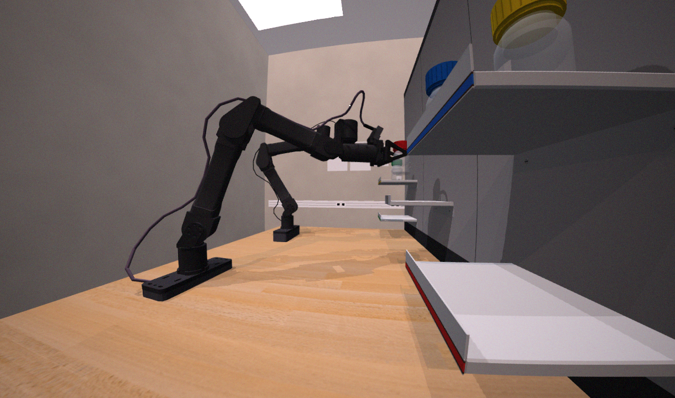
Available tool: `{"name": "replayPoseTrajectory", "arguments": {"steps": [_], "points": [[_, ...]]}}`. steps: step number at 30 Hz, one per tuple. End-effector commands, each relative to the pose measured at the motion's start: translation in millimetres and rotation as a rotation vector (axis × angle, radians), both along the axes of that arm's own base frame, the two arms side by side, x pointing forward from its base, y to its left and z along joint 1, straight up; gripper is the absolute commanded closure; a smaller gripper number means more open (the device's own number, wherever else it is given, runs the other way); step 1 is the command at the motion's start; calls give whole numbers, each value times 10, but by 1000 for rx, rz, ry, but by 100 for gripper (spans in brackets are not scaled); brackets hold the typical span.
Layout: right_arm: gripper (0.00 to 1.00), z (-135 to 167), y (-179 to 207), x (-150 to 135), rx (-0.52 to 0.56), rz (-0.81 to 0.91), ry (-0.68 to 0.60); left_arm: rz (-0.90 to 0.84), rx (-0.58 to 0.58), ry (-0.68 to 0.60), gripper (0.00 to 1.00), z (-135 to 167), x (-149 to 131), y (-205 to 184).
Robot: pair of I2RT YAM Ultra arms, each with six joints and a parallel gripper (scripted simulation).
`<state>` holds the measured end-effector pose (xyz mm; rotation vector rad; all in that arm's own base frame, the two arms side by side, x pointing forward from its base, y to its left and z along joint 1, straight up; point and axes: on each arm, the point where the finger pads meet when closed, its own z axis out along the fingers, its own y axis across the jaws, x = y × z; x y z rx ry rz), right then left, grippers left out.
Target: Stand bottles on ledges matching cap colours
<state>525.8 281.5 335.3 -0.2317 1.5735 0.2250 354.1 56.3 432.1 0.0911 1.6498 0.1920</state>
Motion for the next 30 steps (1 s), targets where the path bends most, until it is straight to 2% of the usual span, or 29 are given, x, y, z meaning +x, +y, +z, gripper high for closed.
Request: {"name": "replayPoseTrajectory", "arguments": {"steps": [1,5,12,23,27,30], "points": [[48,470,55,-209,55,39,-97,1,-2,16,0,16,20,-9],[48,571,29,-353,72,44,-121,1,-2,16,0,16,20,-9],[48,561,-60,-539,75,31,-121,1,-2,16,0,16,20,-9],[48,555,-213,-1035,87,36,-126,1,-2,16,0,16,20,-9],[48,548,-231,-1090,87,37,-125,1,-2,16,0,16,20,-9],[48,362,-275,-1136,52,21,-79,1,-2,16,0,16,20,-9]]}}
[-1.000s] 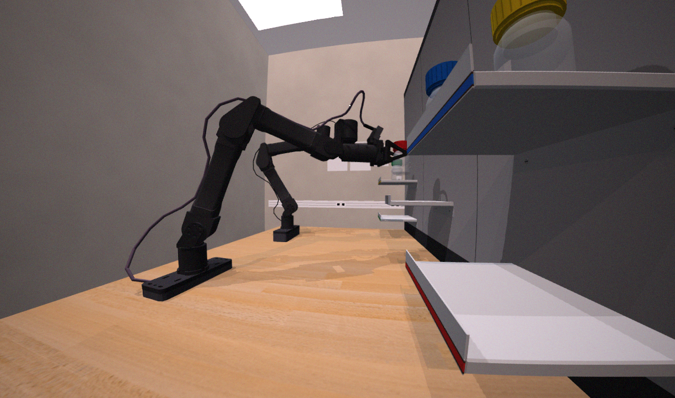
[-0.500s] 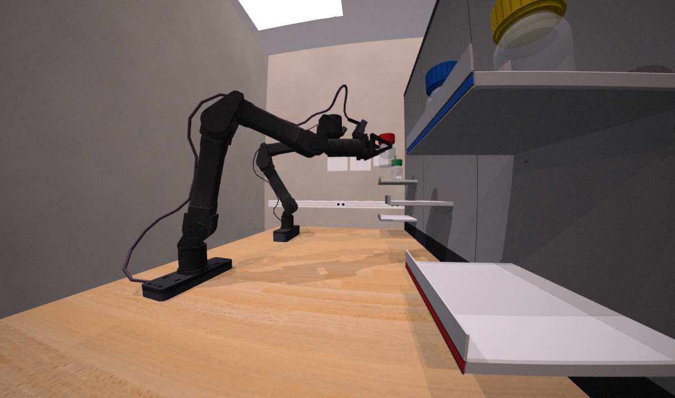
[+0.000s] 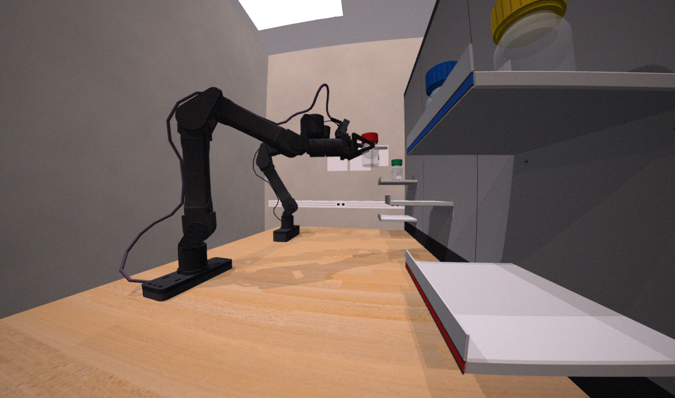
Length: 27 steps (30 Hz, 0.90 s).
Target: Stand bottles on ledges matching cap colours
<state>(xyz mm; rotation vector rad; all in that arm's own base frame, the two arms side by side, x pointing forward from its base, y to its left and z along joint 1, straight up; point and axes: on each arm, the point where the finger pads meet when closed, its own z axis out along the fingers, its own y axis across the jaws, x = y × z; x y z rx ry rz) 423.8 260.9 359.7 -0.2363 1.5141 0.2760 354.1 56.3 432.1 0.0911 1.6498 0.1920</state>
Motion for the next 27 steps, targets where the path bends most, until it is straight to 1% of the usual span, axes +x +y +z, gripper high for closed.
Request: {"name": "replayPoseTrajectory", "arguments": {"steps": [1,8,9,10,12,14,15,18,22,23,27], "points": [[48,93,-77,-129,11,-19,-22,1,-2,16,0,16,20,-9],[48,-111,-174,-123,-24,-52,21,1,-2,16,0,16,20,-9],[48,-111,-174,-123,-24,-52,21,4,-7,19,11,7,19,-5],[48,-80,-173,-122,-20,-52,16,5,-9,-9,19,73,30,-4],[48,-57,-172,-120,-17,-52,12,7,-14,-61,19,148,104,12],[48,-57,-172,-120,-17,-52,12,7,-14,-61,19,148,104,12],[48,-57,-172,-120,-17,-52,12,8,-20,-91,19,193,162,20],[48,-57,-169,-121,-17,-50,12,3,-57,-149,19,91,519,45],[48,-6,-131,-119,-9,-10,-10,-10,-106,-166,19,-232,954,34],[48,-99,-112,-96,-22,8,0,-13,-116,-165,19,-316,1035,27],[48,-143,-222,22,-42,102,-38,-22,-149,-154,19,-650,1294,-11]]}}
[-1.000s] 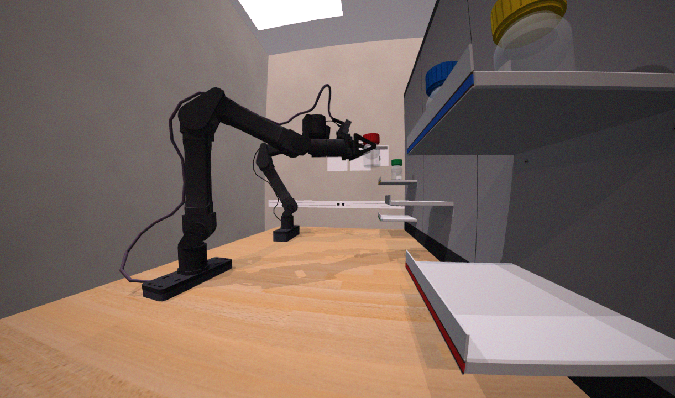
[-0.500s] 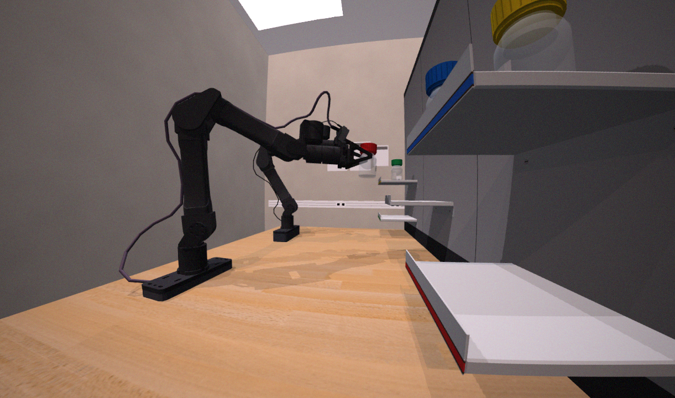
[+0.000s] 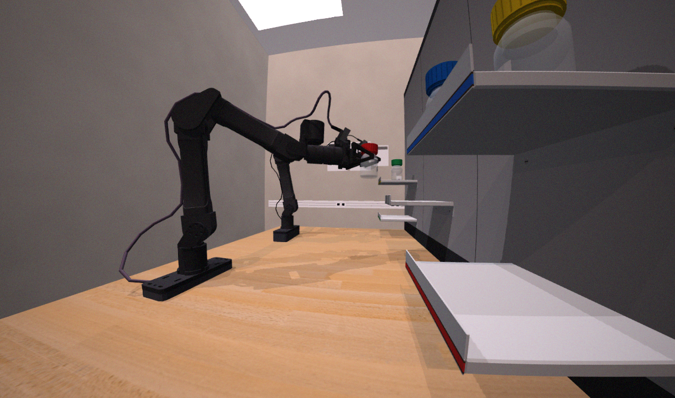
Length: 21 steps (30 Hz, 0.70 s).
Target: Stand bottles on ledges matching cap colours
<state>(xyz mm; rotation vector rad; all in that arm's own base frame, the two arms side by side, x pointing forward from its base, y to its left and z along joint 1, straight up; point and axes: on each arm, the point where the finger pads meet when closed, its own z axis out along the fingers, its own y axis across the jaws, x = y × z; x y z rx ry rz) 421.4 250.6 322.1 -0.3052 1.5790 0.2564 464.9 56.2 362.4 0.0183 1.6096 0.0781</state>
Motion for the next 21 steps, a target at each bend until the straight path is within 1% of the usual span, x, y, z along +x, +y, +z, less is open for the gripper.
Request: {"name": "replayPoseTrajectory", "arguments": {"steps": [1,2,4,7,10,15,19,21], "points": [[48,189,-215,100,17,100,-101,6,-41,-102,19,-43,242,-22],[48,131,-338,155,3,119,-108,3,-48,-96,19,-128,291,-33],[48,131,-338,155,3,119,-108,3,-48,-96,19,-128,291,-33],[48,-73,-764,264,-40,161,-121,-2,-61,-76,19,-328,386,-60],[48,-294,-1045,226,-77,227,-124,-5,-66,-54,19,-454,427,-76],[48,-637,-1693,163,-118,235,-102,-4,-67,-46,19,-494,437,-69],[48,-948,-2244,84,-136,217,-41,-5,-67,-44,19,-500,439,-73],[48,-948,-2244,84,-136,217,-41,-5,-67,-44,19,-500,439,-73]]}}
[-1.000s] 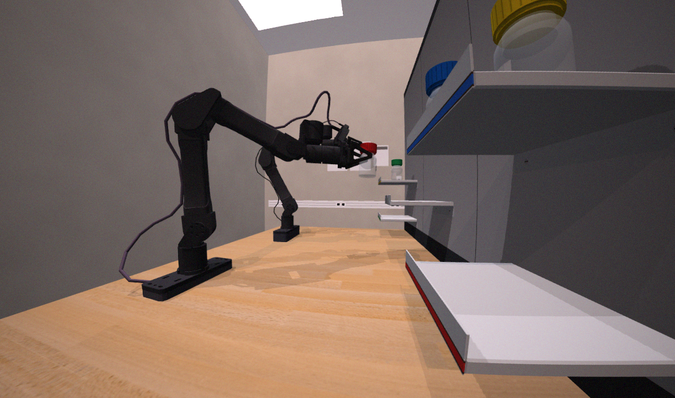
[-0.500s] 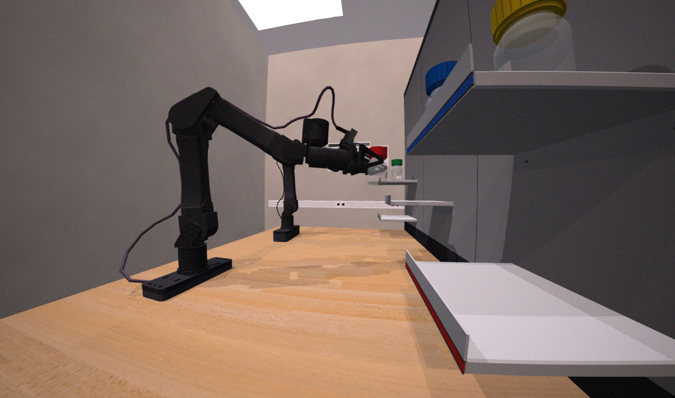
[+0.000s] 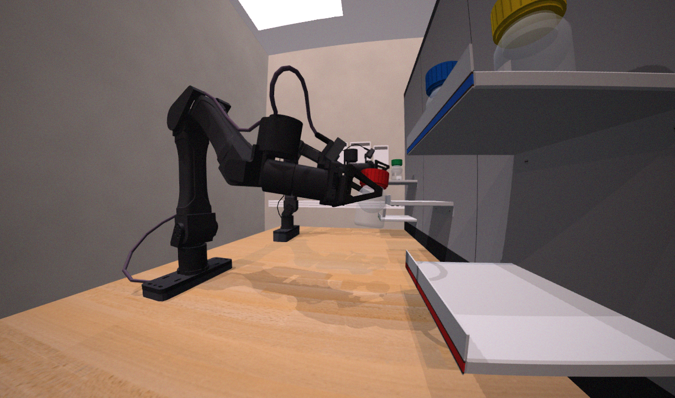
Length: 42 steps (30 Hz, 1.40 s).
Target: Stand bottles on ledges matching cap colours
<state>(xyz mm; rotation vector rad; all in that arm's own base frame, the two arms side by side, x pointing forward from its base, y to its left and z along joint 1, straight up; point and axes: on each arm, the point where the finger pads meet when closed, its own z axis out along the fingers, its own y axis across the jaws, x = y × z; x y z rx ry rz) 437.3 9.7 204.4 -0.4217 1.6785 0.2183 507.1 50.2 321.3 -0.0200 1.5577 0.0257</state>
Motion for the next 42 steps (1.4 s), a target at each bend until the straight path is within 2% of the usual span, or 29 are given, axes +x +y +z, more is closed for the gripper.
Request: {"name": "replayPoseTrajectory", "arguments": {"steps": [1,6,13,19,21,27,32,42], "points": [[48,215,-20,-71,-1,157,-109,3,-10,18,19,-111,17,-14],[48,-22,-910,12,140,-21,-27,3,-10,23,19,-124,18,-15],[48,-8,-1384,-60,107,-92,-102,3,-10,23,19,-124,18,-15],[48,-25,-1468,-84,110,-111,-98,3,-10,23,19,-124,18,-15],[48,-2,-1502,-75,103,-128,-110,0,-2,2,19,-23,5,-6],[48,59,-1552,-95,102,-313,-154,0,-2,2,19,-23,5,-6],[48,30,-1390,-193,117,-472,-176,0,-2,2,19,-23,5,-6],[48,-15,-1134,-248,124,-525,-179,0,-2,2,19,-23,5,-6]]}}
